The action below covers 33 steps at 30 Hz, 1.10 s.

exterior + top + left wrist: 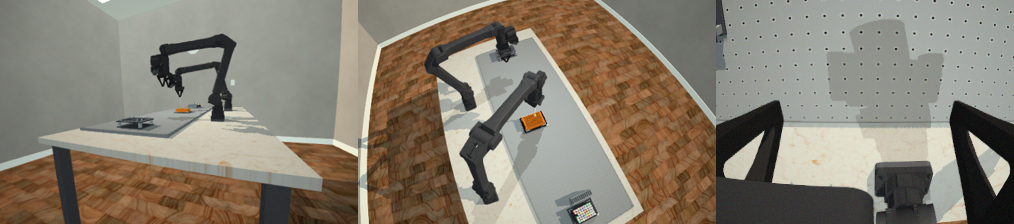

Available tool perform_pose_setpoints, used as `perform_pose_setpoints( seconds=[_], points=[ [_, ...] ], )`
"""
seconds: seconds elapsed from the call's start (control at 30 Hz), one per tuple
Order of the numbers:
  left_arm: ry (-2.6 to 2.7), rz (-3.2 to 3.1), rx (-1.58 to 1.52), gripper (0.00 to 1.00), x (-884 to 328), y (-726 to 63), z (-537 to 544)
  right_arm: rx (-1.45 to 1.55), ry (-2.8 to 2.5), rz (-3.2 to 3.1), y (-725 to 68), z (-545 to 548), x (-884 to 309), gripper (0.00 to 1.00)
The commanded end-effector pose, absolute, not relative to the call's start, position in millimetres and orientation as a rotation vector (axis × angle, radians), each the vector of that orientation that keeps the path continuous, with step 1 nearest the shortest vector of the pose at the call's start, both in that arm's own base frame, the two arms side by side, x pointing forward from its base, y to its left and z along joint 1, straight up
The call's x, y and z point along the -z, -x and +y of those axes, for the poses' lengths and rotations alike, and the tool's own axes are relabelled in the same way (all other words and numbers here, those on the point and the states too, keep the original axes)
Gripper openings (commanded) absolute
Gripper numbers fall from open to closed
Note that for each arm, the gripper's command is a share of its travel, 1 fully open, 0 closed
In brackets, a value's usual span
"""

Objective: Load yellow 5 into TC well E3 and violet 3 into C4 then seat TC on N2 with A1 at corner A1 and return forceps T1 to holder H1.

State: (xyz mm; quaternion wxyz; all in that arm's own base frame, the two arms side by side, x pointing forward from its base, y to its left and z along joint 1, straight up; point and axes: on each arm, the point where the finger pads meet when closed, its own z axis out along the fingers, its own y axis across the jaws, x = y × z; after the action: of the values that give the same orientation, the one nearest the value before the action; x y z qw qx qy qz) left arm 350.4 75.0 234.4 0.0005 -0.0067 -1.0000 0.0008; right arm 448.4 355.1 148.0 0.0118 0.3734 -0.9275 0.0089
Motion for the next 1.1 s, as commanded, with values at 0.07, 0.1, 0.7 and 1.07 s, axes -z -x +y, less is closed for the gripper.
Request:
perform_pose_setpoints(
  seconds=[0.07,0.1,0.7,1.07],
  points=[
    [0.022,-3.177,0.012,1.00,-248.4,-359.3,76.8,-0.016,-1.169,-2.906,-456.5,353.0,-146.7,0.07],
    [0.022,-3.177,0.012,1.00,-248.4,-359.3,76.8,-0.018,-1.168,-2.902,-455.7,352.3,-144.7,0.07],
    [0.022,-3.177,0.012,1.00,-248.4,-359.3,76.8,-0.020,-1.166,-2.897,-455.2,351.9,-138.9,0.07],
    [0.022,-3.177,0.012,1.00,-248.4,-359.3,76.8,-0.019,-1.167,-2.900,-457.2,353.5,-137.2,0.07]
  ],
)
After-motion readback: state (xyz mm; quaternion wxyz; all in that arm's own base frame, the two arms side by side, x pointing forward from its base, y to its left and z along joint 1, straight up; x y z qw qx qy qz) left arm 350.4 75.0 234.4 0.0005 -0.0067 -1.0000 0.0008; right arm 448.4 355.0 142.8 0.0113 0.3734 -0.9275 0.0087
